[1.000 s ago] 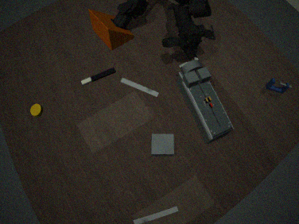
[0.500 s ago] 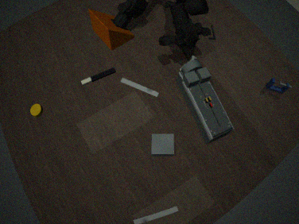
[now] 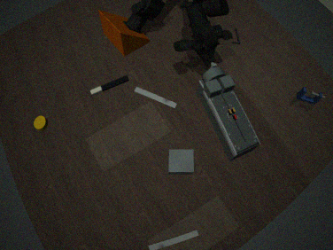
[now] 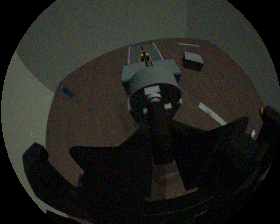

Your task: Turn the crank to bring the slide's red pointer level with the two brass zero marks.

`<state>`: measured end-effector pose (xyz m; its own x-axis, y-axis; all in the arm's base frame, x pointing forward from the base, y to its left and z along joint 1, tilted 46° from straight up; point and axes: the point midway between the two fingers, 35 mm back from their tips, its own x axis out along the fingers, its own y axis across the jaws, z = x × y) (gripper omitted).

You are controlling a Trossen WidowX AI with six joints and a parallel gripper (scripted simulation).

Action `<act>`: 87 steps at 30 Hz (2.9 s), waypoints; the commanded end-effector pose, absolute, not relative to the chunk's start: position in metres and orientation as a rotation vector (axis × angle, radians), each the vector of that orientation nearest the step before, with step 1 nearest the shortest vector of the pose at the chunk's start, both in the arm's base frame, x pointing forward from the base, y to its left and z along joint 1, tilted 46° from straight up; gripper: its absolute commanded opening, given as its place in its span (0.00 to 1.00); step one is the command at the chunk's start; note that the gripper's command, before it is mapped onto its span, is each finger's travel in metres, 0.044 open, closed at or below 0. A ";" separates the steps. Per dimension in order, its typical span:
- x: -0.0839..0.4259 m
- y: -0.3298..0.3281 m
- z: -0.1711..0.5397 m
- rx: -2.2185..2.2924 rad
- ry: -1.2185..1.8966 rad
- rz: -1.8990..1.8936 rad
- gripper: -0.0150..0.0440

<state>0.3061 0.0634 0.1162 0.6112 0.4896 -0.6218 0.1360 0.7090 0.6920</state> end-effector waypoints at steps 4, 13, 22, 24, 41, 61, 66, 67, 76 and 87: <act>0.304 0.055 0.110 0.784 0.911 0.205 0.25; 0.304 0.054 0.107 0.784 0.911 0.205 0.25; 0.303 0.053 0.105 0.784 0.911 0.205 0.25; 0.303 0.053 0.104 0.784 0.911 0.205 0.25; 0.303 0.052 0.101 0.784 0.911 0.205 0.25; 0.302 0.051 0.097 0.783 0.911 0.205 0.25; 0.302 0.051 0.096 0.783 0.911 0.205 0.25; 0.302 0.051 0.095 0.783 0.911 0.205 0.25; 0.302 0.050 0.093 0.783 0.911 0.205 0.25; 0.301 0.050 0.090 0.783 0.911 0.205 0.25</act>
<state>0.3029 0.0529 0.0983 0.6218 0.4861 -0.6141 0.1360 0.7051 0.6959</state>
